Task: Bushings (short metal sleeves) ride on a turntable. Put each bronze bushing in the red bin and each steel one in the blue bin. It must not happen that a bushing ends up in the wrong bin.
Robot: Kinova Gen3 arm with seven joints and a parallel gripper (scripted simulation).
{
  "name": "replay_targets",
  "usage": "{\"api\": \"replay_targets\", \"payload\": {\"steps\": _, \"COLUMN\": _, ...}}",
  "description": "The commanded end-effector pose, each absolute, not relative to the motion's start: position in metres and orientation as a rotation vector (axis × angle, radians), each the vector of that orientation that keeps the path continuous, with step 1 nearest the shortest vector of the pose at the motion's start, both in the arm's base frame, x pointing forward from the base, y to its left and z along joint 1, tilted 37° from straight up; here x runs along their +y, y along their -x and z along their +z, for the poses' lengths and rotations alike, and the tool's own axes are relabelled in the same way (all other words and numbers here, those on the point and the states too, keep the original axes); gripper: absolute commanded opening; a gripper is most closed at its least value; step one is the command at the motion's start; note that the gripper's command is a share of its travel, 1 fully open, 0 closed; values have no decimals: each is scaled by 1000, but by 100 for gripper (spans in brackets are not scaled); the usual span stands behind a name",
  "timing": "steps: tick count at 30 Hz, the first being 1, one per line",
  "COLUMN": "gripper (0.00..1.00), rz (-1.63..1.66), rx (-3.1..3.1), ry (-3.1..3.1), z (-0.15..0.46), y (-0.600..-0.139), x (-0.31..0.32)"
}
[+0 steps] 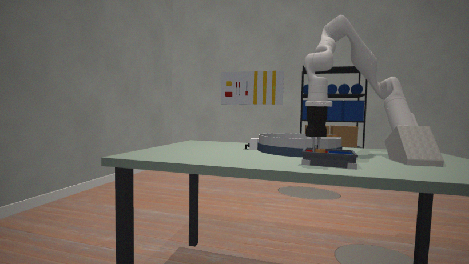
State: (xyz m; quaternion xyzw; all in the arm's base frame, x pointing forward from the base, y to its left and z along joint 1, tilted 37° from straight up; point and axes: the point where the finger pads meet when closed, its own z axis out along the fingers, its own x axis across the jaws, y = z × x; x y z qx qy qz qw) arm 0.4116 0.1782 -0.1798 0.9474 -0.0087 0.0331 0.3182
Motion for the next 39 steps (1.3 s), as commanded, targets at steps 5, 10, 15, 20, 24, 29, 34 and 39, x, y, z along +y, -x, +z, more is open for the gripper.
{"api": "replay_targets", "payload": {"steps": 5, "gripper": 0, "rz": 86, "rx": -23, "ry": -2492, "z": -181, "y": -411, "x": 177}}
{"api": "replay_targets", "payload": {"steps": 10, "gripper": 0, "rz": 86, "rx": -23, "ry": -2492, "z": -182, "y": -411, "x": 177}}
{"api": "replay_targets", "payload": {"steps": 15, "gripper": 0, "rz": 86, "rx": -23, "ry": -2492, "z": -186, "y": -412, "x": 174}}
{"api": "replay_targets", "payload": {"steps": 20, "gripper": 0, "rz": 86, "rx": -23, "ry": -2492, "z": -188, "y": -412, "x": 172}}
{"api": "replay_targets", "payload": {"steps": 24, "gripper": 0, "rz": 86, "rx": -23, "ry": -2492, "z": -190, "y": -412, "x": 170}}
{"api": "replay_targets", "payload": {"steps": 29, "gripper": 0, "rz": 86, "rx": -23, "ry": -2492, "z": -190, "y": -412, "x": 170}}
{"api": "replay_targets", "payload": {"steps": 34, "gripper": 0, "rz": 86, "rx": -23, "ry": -2492, "z": -190, "y": -412, "x": 170}}
{"api": "replay_targets", "payload": {"steps": 39, "gripper": 47, "rz": 86, "rx": -23, "ry": -2492, "z": -190, "y": -412, "x": 170}}
